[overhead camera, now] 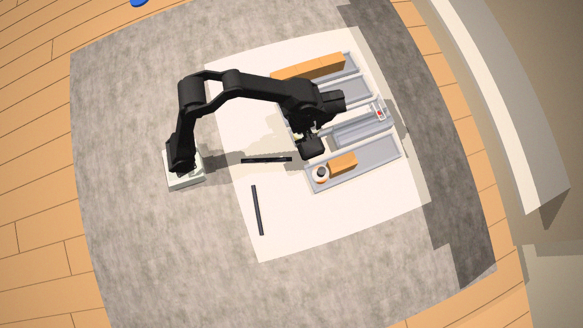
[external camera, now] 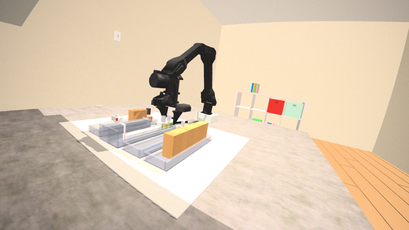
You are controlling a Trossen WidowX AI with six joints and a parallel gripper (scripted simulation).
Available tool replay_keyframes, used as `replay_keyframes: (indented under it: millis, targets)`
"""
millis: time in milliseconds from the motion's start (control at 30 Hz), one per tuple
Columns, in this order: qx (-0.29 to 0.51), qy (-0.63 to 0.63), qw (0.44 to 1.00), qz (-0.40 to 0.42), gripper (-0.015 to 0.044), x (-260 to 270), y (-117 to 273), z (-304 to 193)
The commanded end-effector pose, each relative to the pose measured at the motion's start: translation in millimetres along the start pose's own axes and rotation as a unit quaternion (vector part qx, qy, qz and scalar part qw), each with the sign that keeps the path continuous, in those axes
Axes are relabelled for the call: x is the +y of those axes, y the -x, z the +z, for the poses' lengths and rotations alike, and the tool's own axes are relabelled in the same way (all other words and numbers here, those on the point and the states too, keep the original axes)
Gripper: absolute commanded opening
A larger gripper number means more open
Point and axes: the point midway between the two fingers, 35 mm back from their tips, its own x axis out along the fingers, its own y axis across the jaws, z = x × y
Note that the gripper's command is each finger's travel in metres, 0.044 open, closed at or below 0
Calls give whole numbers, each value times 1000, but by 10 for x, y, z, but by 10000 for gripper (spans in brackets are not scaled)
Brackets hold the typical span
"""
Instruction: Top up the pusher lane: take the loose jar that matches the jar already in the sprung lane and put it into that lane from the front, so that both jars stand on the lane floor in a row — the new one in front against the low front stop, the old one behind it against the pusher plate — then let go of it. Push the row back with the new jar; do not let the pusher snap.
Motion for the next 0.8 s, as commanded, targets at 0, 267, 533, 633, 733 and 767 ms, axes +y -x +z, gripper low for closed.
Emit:
replay_keyframes:
  millis: [0, 267, 533, 633, 733, 767]
  targets:
    - [-1, 1, 1000, 0, 285, 0, 55, 4]
    - [-1, 1, 1000, 0, 285, -1, 198, 2]
    - [0, 1, 1000, 0, 285, -8, 213, -176]
    - [0, 1, 1000, 0, 285, -10, 218, -278]
    - [1, 1, 1000, 0, 285, -11, 220, -380]
    - [1, 1, 1000, 0, 285, -12, 219, -414]
